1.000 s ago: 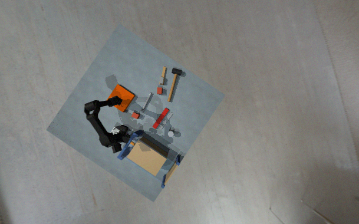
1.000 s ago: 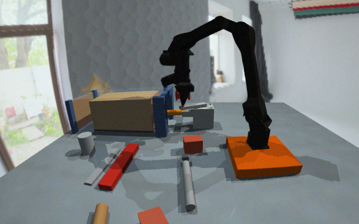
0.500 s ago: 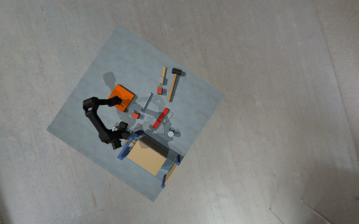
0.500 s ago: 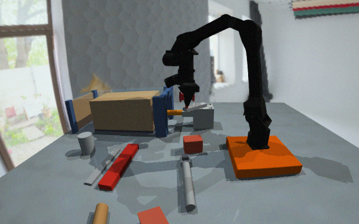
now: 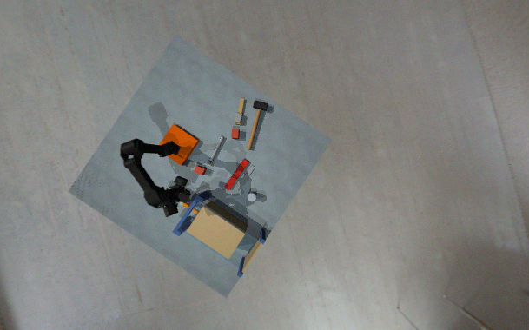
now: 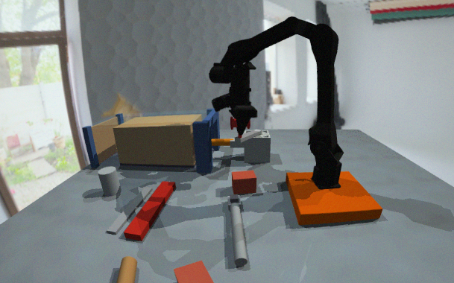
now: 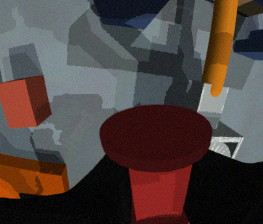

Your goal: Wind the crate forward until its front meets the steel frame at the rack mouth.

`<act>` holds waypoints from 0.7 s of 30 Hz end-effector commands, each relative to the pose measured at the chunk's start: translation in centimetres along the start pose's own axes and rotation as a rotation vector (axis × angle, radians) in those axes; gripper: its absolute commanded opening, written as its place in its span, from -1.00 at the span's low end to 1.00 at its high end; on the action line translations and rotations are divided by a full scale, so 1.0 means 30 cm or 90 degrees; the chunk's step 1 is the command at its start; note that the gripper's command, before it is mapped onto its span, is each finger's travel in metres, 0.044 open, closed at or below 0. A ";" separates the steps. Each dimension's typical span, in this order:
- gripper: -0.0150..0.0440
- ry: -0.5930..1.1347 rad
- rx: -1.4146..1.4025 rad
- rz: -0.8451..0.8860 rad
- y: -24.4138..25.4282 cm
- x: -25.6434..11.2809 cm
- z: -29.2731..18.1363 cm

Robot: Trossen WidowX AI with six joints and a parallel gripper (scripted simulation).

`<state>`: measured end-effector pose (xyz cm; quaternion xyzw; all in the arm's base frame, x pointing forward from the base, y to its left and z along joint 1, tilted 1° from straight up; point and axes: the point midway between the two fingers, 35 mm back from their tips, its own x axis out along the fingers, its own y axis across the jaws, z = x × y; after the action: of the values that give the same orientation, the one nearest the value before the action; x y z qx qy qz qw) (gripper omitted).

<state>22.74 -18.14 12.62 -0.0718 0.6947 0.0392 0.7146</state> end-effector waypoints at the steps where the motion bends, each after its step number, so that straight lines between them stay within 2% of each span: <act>1: -0.49 0.016 0.004 0.017 0.043 -0.002 -0.049; 21: -0.49 0.018 0.004 0.017 0.085 -0.004 -0.134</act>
<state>19.69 -16.58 12.54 -0.0641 0.6974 0.0458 0.7123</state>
